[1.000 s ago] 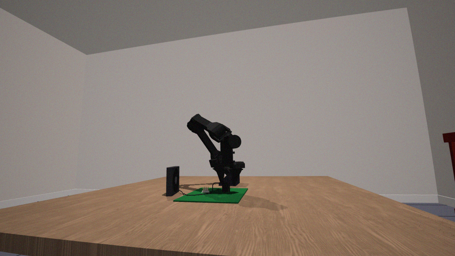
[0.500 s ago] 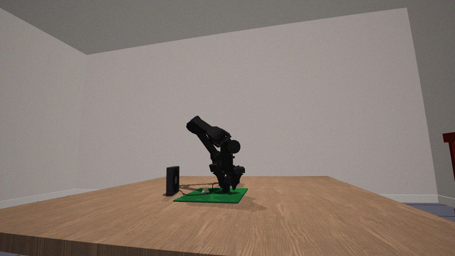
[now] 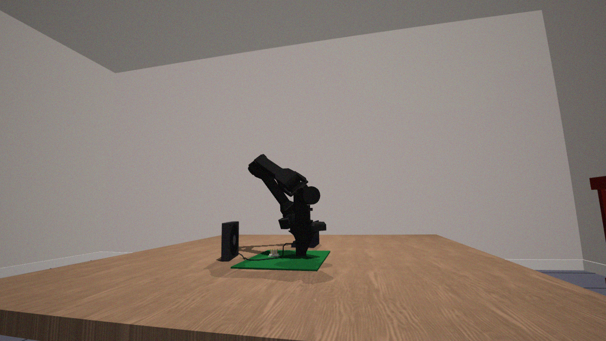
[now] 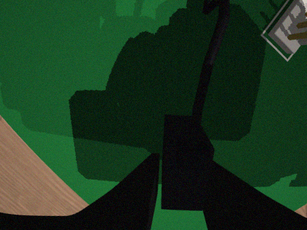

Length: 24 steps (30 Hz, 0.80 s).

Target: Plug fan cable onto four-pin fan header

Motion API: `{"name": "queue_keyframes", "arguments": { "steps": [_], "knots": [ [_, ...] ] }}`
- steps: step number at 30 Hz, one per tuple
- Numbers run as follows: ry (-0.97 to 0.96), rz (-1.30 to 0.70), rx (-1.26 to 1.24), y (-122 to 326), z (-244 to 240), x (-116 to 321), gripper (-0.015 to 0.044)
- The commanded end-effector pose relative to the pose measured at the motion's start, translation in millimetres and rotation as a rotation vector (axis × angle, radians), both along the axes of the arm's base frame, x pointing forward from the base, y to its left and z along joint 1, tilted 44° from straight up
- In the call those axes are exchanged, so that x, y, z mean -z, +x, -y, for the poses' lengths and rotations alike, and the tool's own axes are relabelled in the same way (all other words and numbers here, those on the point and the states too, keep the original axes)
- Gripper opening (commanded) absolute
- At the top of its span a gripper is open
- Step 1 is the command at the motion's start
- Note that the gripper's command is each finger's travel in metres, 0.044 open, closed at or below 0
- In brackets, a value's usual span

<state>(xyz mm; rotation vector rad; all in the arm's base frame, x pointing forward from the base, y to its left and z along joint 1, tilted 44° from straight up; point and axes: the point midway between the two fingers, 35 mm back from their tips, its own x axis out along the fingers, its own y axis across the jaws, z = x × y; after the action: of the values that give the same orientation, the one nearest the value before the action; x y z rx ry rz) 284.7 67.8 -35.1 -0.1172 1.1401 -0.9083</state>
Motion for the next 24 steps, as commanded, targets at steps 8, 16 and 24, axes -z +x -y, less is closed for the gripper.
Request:
{"name": "queue_keyframes", "arguments": {
  "steps": [8,16,24],
  "knots": [
    [0.0,-0.001,-0.002,-3.8,-26.9,-27.9,0.0],
    [0.002,0.014,0.013,-3.3,-31.6,-37.6,0.0],
    [0.035,0.193,0.208,14.1,-2.4,-67.5,0.0]
  ]
}}
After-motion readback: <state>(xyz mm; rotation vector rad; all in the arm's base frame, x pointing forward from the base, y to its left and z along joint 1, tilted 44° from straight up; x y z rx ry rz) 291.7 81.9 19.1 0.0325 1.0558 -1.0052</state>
